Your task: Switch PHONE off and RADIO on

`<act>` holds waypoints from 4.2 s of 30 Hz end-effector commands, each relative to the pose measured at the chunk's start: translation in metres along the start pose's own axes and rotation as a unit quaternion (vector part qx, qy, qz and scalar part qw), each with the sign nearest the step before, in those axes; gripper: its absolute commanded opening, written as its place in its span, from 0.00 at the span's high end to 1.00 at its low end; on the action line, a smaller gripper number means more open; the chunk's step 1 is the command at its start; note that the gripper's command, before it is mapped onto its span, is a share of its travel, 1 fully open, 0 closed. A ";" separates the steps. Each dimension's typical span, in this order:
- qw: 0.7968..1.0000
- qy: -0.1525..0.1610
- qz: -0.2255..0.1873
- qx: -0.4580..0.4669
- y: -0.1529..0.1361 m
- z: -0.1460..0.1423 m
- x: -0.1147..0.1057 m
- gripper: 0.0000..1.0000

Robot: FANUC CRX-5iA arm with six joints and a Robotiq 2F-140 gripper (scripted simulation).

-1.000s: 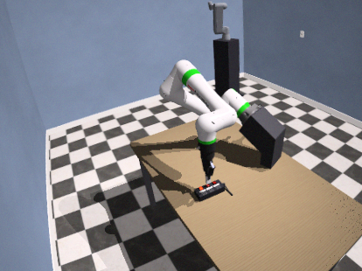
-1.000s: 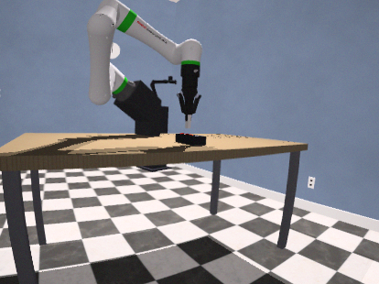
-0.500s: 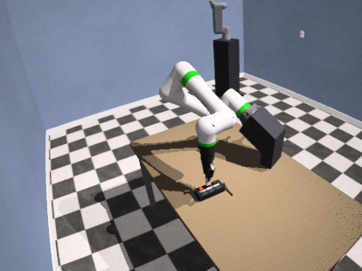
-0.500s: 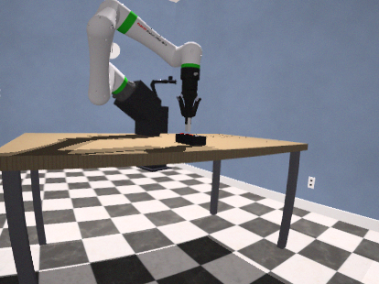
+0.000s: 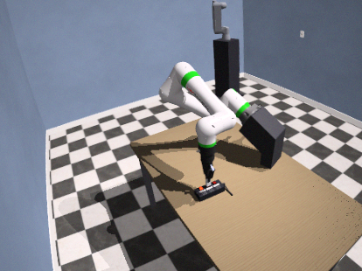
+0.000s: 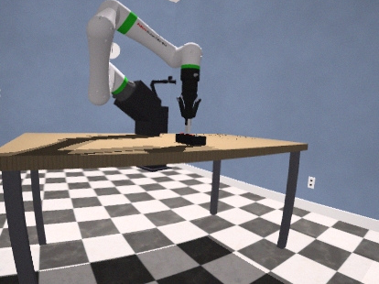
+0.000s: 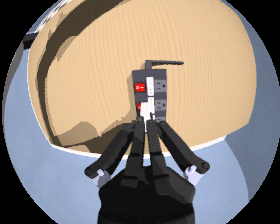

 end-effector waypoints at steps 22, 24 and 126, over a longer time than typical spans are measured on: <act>1.000 0.000 0.000 0.000 0.000 0.000 0.000 1.00; 1.000 0.000 0.000 0.000 0.000 0.000 0.000 1.00; 1.000 0.000 0.000 0.000 0.000 0.000 -0.030 1.00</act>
Point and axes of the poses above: the point where the finger pads meet when closed, its own x axis out along the fingers, its own z axis across the jaws, y = z × x, the point moved 3 cm from there along -x, back along the fingers, and after that the axes turned 12 degrees about x, right-handed, at the moved point
